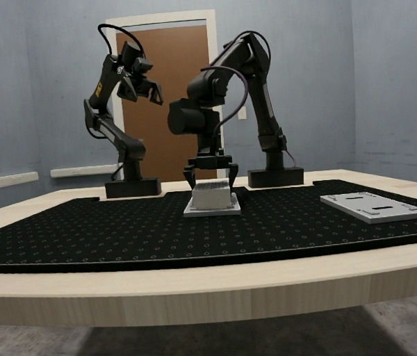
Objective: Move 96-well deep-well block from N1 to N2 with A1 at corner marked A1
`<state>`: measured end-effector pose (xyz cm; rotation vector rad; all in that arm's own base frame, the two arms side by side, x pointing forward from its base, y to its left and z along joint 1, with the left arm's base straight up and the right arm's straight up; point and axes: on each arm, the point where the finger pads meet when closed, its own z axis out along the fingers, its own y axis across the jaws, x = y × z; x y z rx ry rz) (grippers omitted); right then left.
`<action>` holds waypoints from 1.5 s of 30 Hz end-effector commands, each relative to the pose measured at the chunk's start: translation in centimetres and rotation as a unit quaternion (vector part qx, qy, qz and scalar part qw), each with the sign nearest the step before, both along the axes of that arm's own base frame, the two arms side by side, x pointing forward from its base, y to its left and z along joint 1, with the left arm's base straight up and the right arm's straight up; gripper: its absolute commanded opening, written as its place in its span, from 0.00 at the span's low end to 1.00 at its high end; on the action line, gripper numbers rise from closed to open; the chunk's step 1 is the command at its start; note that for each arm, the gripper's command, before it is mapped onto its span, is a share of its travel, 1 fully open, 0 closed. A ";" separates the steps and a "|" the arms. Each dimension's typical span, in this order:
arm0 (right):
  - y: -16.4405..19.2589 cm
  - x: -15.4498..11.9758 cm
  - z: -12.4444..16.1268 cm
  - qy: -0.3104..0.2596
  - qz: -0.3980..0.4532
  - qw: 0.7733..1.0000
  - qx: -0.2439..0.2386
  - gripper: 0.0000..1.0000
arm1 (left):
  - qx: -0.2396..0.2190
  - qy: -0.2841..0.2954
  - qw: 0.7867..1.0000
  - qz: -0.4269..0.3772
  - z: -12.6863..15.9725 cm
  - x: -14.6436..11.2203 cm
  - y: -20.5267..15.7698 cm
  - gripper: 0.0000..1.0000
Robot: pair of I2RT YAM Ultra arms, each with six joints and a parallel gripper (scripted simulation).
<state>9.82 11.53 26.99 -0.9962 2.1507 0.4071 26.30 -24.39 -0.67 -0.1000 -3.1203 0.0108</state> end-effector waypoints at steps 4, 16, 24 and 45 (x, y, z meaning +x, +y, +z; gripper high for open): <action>-0.4 -0.2 1.1 -0.011 -0.003 1.000 0.014 1.00 | -0.006 -0.011 1.000 0.002 -0.8 0.5 -0.2 0.81; -0.4 -0.2 1.1 -0.011 -0.003 1.000 0.014 1.00 | -0.015 -0.020 1.000 0.005 1.4 1.0 -0.4 1.00; -0.4 -0.2 1.1 -0.011 -0.003 1.000 0.014 1.00 | -0.022 -0.028 0.999 0.004 3.7 1.6 -0.2 1.00; -0.4 -0.2 1.1 -0.011 -0.003 1.000 0.014 1.00 | -0.055 -0.120 0.959 -0.252 10.6 -0.5 0.8 1.00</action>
